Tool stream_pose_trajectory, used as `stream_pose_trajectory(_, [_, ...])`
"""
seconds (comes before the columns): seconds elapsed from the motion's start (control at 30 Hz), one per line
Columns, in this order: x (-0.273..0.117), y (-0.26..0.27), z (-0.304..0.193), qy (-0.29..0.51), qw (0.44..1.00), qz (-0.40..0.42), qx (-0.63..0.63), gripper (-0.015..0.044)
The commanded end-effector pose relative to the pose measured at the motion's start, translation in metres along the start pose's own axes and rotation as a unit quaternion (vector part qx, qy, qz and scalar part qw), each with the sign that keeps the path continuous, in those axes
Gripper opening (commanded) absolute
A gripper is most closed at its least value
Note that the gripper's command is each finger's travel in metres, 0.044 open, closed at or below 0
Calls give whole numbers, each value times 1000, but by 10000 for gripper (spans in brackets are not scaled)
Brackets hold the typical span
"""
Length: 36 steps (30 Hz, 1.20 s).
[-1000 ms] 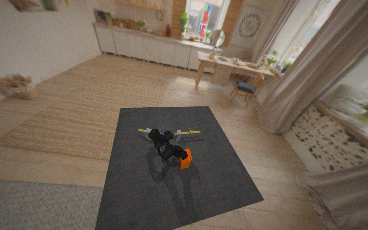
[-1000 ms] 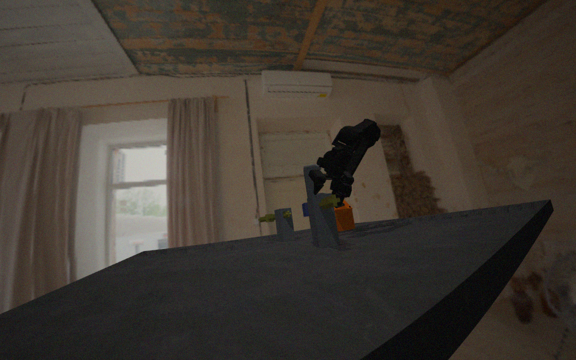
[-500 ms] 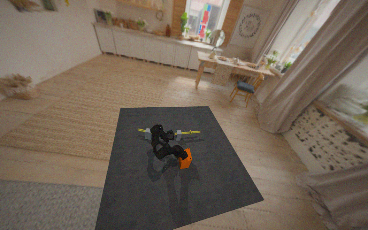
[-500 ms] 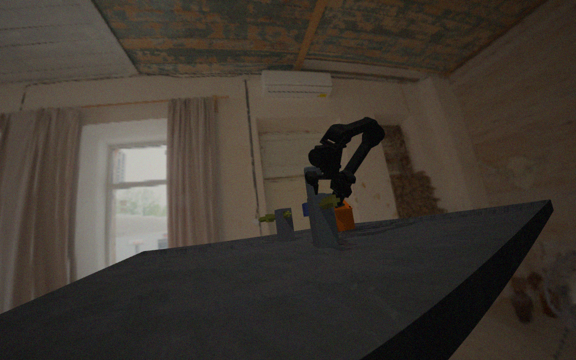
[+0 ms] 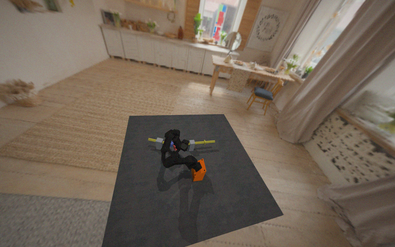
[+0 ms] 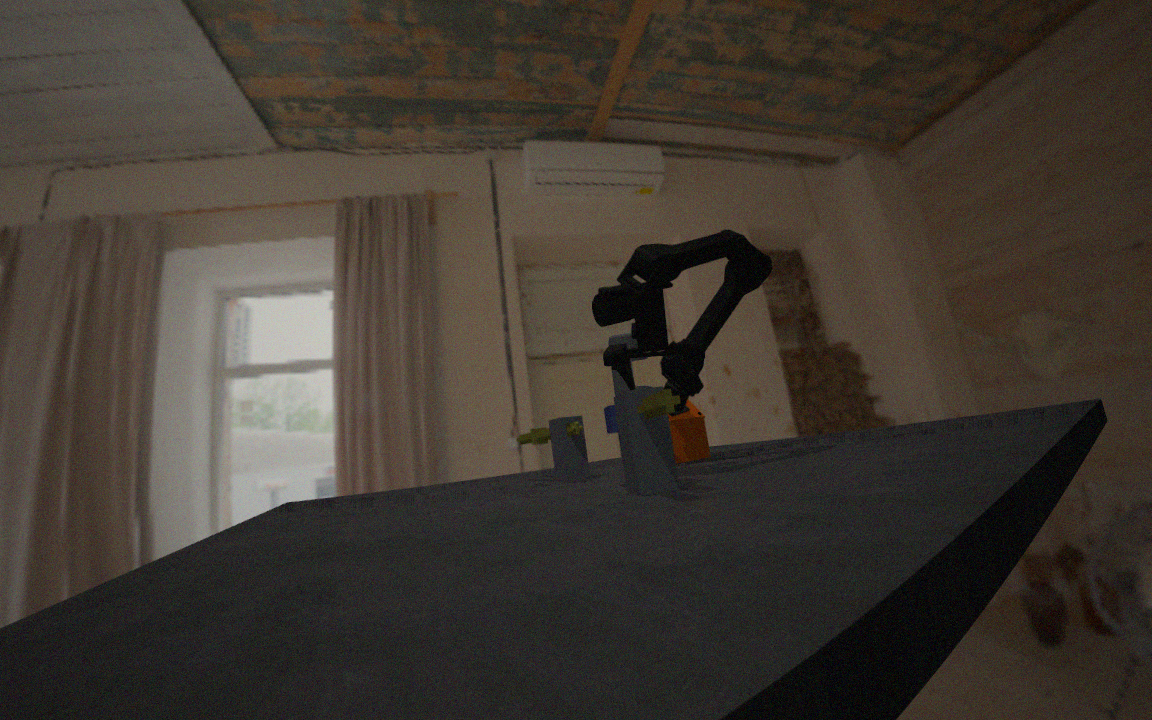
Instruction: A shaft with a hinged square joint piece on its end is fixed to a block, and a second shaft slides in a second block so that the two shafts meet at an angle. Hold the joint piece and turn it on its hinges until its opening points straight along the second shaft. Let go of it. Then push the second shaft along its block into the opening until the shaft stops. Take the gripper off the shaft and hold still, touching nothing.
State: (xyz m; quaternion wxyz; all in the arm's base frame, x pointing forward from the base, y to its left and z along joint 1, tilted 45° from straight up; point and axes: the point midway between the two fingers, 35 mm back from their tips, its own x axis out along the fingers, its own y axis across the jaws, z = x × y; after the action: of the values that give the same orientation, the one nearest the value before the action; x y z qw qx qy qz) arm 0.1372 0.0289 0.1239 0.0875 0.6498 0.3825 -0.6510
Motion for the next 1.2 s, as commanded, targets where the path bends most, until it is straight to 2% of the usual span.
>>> stream_pose_trajectory(0.0, [-5, 2, -5, 26, 999, -23, 42, 440])
stream_pose_trajectory(0.47, [-23, 16, -20, 128, 967, -110, 189, 440])
stream_pose_trajectory(0.67, [-24, 17, -21, 138, 962, -118, 203, 440])
stream_pose_trajectory(1.17, [26, 12, -46, 139, 962, -118, 203, 440])
